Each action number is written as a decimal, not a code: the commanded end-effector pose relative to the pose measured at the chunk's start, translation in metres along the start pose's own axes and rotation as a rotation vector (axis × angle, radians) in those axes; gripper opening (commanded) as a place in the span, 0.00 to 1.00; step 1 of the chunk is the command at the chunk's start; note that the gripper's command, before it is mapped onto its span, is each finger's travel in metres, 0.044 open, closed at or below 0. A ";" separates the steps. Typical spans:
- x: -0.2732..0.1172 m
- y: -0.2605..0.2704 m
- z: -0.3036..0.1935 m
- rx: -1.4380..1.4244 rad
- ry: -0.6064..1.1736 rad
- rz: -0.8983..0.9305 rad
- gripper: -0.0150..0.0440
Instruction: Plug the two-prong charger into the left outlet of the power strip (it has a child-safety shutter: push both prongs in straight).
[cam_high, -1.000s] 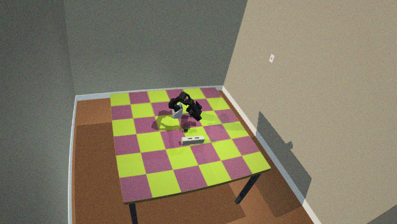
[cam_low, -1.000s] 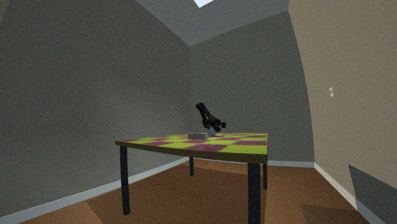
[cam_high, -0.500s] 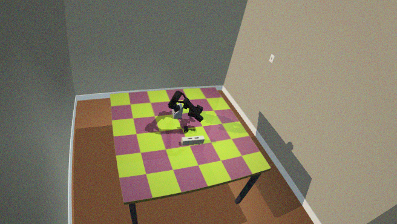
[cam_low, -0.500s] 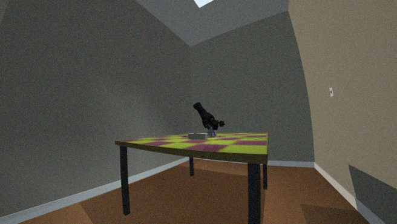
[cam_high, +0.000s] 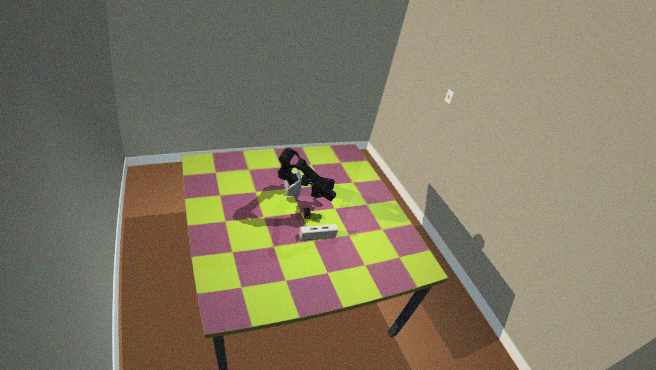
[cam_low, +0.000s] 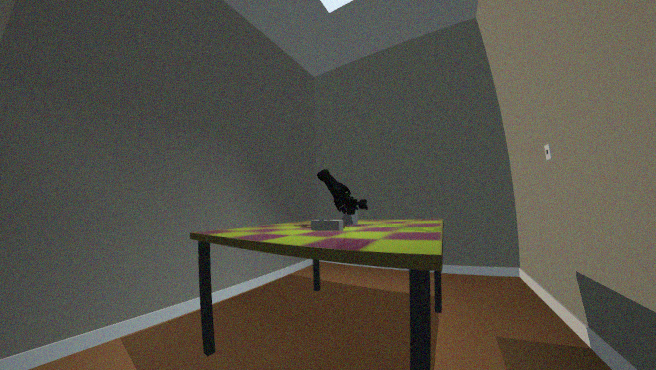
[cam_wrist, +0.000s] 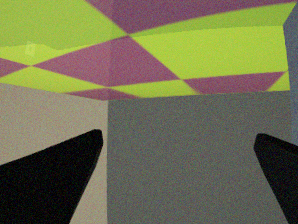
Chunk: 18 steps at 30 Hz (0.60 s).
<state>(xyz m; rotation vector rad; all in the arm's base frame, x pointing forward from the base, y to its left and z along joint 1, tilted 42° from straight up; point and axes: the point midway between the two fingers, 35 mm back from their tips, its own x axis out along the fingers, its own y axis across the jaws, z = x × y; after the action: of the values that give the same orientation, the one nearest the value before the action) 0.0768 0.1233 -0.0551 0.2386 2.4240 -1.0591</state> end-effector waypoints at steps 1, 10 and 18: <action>-0.010 0.000 0.012 -0.041 -0.098 0.007 1.00; -0.035 -0.006 0.039 -0.112 -0.338 -0.001 1.00; -0.064 -0.012 0.060 -0.152 -0.552 -0.014 1.00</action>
<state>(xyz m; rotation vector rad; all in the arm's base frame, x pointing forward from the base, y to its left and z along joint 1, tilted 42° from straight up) 0.1363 0.0785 -0.0534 -0.0747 2.0550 -0.8354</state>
